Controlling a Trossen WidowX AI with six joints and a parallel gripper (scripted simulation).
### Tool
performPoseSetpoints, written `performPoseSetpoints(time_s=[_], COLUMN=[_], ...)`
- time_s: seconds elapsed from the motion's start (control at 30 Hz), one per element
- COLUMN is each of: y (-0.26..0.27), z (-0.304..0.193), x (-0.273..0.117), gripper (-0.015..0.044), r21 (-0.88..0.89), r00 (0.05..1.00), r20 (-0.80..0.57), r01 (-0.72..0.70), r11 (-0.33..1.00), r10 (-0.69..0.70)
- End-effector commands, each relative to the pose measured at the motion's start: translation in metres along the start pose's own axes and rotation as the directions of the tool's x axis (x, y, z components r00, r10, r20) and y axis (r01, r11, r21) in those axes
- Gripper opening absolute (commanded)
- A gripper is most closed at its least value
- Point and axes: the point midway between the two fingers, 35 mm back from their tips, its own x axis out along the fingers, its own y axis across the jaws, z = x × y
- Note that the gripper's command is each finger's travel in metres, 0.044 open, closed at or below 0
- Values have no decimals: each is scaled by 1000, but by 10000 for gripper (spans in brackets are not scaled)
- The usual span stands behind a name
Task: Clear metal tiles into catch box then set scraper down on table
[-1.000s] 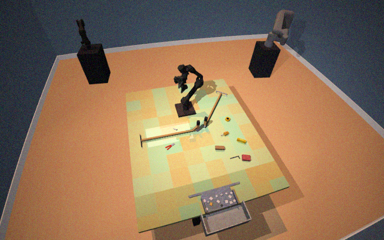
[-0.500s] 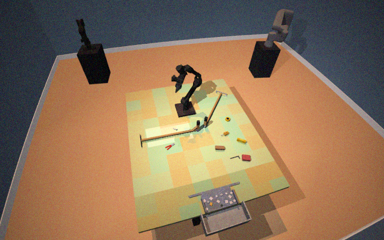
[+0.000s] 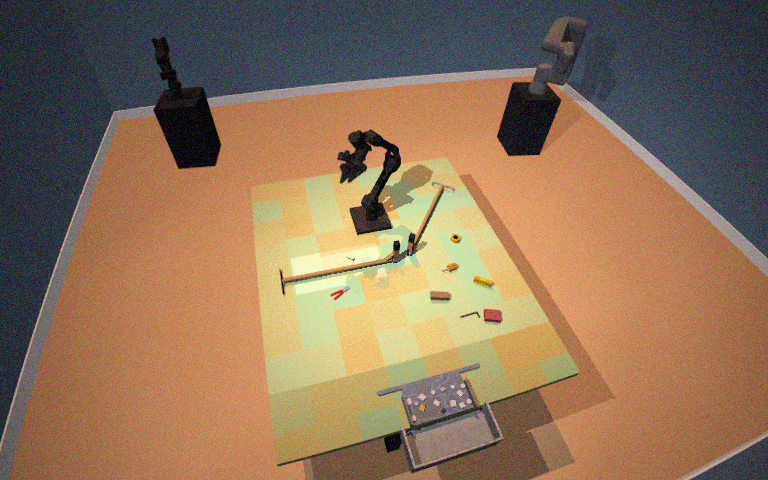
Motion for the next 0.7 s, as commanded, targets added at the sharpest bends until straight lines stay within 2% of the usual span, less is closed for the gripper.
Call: performPoseSetpoints(time_s=[0.0, 0.33, 0.67], y=[0, -4, -7], z=[9, 24, 39], x=[4, 15, 26], gripper=[440, 440, 440], r21=[-113, -368, -589], r00=[999, 992, 978], r20=[26, 76, 129], r01=[31, 119, 207], r11=[993, 922, 781], r10=[-28, -97, -162])
